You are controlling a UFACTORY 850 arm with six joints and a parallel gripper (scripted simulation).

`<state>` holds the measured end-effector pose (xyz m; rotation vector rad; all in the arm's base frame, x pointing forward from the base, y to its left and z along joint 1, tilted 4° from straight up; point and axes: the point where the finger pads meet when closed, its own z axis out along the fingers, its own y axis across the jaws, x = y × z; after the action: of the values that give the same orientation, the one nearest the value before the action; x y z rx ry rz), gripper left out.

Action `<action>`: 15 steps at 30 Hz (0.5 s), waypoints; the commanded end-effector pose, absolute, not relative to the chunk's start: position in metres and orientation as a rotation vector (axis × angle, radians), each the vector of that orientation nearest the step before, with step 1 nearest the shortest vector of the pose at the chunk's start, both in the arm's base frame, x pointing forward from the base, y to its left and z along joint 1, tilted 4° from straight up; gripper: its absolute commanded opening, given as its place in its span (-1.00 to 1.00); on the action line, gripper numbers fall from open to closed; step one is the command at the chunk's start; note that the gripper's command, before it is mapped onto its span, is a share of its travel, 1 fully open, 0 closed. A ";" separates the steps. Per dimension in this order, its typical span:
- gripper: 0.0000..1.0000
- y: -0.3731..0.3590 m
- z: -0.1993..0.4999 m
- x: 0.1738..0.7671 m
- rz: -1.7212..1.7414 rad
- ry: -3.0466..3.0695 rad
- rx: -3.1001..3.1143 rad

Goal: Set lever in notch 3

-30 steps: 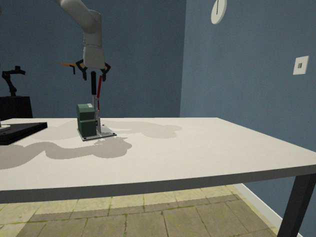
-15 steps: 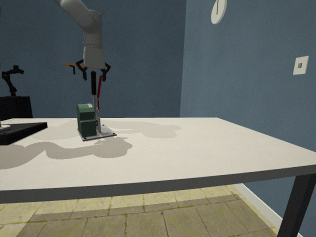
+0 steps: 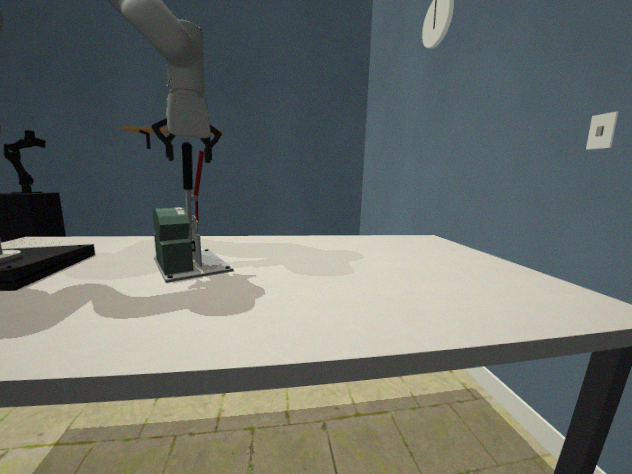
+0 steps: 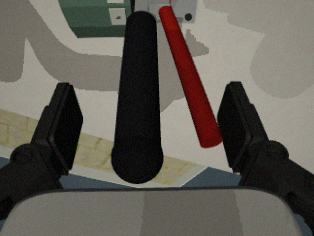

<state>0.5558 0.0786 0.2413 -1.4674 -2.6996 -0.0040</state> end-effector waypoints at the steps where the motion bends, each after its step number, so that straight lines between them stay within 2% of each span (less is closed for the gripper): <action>1: 1.00 0.079 0.242 0.557 -0.006 -2.701 -1.468; 15: 1.00 0.078 0.251 0.557 -0.006 -2.701 -1.468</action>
<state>0.5560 0.0785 0.2458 -1.4673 -2.6994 -0.0037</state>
